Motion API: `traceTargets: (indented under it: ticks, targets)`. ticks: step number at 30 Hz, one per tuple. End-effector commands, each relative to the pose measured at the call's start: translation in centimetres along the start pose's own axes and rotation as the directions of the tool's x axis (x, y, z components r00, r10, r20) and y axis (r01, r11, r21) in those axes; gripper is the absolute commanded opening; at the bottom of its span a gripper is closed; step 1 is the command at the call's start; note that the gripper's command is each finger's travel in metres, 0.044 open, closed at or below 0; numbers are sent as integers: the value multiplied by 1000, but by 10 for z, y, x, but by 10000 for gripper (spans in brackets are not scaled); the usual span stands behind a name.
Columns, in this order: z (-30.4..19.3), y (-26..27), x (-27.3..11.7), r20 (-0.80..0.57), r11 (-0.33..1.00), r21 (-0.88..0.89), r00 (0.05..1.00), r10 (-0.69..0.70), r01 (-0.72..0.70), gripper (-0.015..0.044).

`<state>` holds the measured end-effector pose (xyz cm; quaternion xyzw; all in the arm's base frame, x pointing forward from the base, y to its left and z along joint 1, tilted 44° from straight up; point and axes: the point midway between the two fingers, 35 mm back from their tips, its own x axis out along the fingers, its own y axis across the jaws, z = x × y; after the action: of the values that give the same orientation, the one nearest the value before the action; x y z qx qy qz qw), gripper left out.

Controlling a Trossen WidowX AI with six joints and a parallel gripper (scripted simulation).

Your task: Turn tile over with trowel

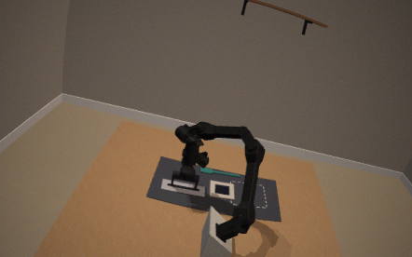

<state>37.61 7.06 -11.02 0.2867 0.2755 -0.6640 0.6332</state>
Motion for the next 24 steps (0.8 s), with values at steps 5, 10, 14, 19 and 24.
traceTargets:
  ticks: [5, 10, 14, 19, 24]
  targets:
    - [1, -1, 1, 6, 968, -250, 1000, -3, 4, 130]
    - [1, -1, 1, 6, 957, -290, 1000, -3, 4, 130]
    - [1, -1, 1, 6, 957, -290, 1000, -3, 4, 130]
    - [1, -1, 1, 6, 957, -290, 1000, -3, 4, 209]
    - [1, -1, 1, 6, 957, -290, 1000, -3, 4, 270]
